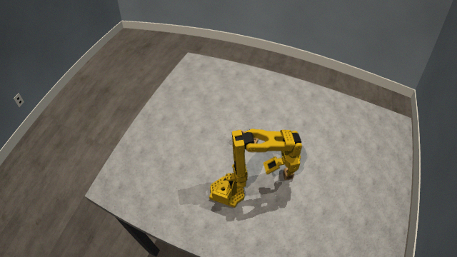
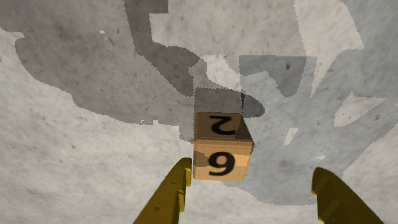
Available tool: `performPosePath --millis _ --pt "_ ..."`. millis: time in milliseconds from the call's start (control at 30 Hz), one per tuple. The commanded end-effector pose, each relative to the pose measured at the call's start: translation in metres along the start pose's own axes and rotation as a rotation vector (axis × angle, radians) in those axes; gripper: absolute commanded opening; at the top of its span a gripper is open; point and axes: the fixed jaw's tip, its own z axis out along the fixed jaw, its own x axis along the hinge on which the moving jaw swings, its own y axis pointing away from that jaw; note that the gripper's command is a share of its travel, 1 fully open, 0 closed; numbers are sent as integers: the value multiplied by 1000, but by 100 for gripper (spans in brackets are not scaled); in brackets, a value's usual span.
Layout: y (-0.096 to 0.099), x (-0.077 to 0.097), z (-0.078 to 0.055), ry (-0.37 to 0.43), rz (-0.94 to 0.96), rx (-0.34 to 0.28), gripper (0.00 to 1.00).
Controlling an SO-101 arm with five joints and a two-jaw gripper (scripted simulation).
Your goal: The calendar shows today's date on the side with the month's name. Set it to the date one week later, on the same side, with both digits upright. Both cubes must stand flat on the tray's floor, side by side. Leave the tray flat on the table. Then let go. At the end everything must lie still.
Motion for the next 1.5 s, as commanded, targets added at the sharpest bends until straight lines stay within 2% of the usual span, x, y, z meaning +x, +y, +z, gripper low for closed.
performPosePath --millis 0,133,267,1100,1267,1467 --pt "2 6 -24 57 -1 0 36" --pt "2 4 -34 57 -1 0 36" --pt "2 3 -39 57 -1 0 36" --pt "2 3 -40 62 -1 0 36" --pt "2 5 -49 118 -1 -1 36" --pt "2 8 -75 276 -1 -5 35"
